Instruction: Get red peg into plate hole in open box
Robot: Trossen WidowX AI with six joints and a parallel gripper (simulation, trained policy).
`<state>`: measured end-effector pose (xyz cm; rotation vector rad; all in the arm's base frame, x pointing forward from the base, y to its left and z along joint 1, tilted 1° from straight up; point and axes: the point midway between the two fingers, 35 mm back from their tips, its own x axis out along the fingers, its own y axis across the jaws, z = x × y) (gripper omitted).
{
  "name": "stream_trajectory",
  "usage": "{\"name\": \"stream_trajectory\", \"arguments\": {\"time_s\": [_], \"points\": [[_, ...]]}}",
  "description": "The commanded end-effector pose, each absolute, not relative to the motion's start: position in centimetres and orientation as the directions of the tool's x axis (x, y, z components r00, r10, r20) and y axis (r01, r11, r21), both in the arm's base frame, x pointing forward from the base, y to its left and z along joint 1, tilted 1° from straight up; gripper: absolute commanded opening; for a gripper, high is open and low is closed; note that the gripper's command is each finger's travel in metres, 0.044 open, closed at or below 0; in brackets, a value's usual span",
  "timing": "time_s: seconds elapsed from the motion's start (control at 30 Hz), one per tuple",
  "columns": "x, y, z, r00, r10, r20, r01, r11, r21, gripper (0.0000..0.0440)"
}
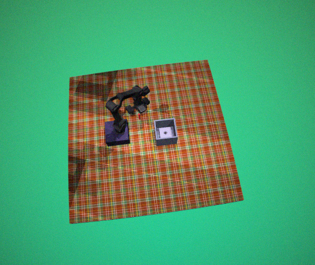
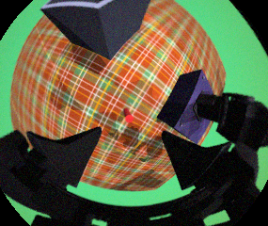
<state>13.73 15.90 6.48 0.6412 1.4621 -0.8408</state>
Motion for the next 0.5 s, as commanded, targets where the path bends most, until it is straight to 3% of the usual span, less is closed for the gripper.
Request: {"name": "stream_trajectory", "arguments": {"time_s": [0.0,0.47], "points": [[13.3,15.2,5.4,-0.095,-0.114,-0.989,0.823,0.549,-0.142,0.0440],[13.1,14.1,1.1,-0.098,-0.131,-0.987,0.868,0.474,-0.149,0.0424]]}}
